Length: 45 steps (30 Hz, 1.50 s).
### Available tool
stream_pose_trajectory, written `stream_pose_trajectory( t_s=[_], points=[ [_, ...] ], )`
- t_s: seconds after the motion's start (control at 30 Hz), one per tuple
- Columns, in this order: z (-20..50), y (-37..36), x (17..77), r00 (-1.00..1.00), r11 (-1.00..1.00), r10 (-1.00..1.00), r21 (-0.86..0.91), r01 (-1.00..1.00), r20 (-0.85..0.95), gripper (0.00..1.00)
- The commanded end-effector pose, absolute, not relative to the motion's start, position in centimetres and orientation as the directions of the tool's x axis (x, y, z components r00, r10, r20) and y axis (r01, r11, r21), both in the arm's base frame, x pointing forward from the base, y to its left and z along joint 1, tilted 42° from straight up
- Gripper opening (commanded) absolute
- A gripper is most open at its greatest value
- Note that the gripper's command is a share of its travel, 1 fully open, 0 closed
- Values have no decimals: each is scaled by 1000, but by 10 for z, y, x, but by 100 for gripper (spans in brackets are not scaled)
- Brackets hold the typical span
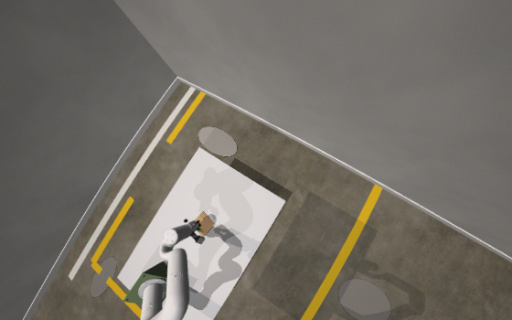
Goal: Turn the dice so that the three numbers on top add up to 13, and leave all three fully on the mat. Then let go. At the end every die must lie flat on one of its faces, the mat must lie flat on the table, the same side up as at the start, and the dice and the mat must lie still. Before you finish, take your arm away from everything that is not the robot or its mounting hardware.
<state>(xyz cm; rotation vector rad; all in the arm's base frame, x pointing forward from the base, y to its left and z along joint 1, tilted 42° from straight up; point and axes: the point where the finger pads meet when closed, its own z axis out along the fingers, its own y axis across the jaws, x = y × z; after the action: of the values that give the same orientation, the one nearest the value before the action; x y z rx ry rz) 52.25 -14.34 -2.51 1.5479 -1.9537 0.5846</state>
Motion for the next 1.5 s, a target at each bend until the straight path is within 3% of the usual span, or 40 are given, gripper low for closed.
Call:
stream_pose_trajectory(
  t_s=[0.0,0.47,1.47],
  points=[
    [-36,-153,521,-165,232,-721,10,-973,672,15],
    [-70,-183,514,-165,232,-721,10,-973,672,15],
    [-71,-184,514,-165,232,-721,10,-973,672,15]
  ],
)
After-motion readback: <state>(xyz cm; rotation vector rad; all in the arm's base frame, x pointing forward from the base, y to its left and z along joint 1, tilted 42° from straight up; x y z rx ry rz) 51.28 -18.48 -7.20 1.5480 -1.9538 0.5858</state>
